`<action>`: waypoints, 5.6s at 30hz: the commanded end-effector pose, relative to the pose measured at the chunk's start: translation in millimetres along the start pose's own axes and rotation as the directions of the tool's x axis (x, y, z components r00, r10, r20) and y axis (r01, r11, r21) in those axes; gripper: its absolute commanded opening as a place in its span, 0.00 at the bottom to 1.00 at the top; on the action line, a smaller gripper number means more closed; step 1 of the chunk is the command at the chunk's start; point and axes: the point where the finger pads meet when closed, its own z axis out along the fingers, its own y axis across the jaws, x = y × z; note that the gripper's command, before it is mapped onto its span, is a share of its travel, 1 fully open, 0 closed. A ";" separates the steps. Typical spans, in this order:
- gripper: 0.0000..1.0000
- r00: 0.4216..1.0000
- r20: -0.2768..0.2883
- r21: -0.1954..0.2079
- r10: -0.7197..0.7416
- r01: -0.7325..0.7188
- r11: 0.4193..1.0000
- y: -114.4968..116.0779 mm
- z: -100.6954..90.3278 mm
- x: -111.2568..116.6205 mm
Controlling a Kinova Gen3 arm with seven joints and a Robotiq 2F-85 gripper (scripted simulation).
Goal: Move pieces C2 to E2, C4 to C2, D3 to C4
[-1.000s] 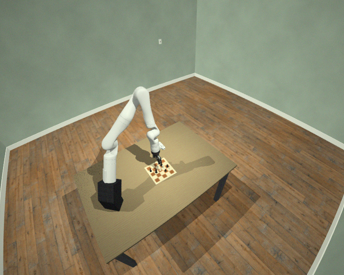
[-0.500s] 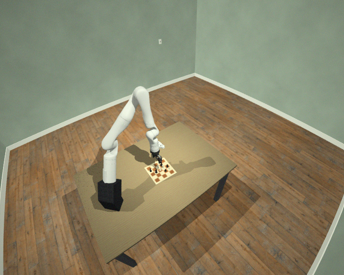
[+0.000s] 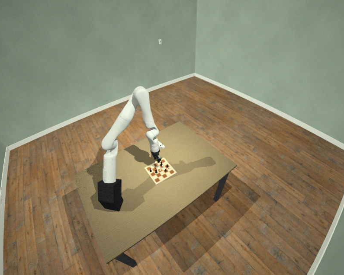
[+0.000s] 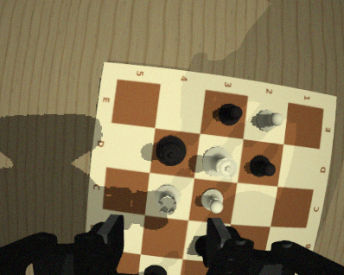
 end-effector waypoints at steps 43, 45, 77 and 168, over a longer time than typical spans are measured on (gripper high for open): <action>0.37 1.000 -0.001 -0.001 0.000 0.000 1.000 0.3 6.5 0.2; 0.37 1.000 -0.001 -0.001 0.000 0.000 1.000 0.3 6.5 0.2; 0.37 1.000 -0.001 -0.001 0.000 0.000 1.000 0.3 47.7 0.2; 0.37 1.000 -0.001 -0.001 0.000 0.000 1.000 0.4 83.3 0.2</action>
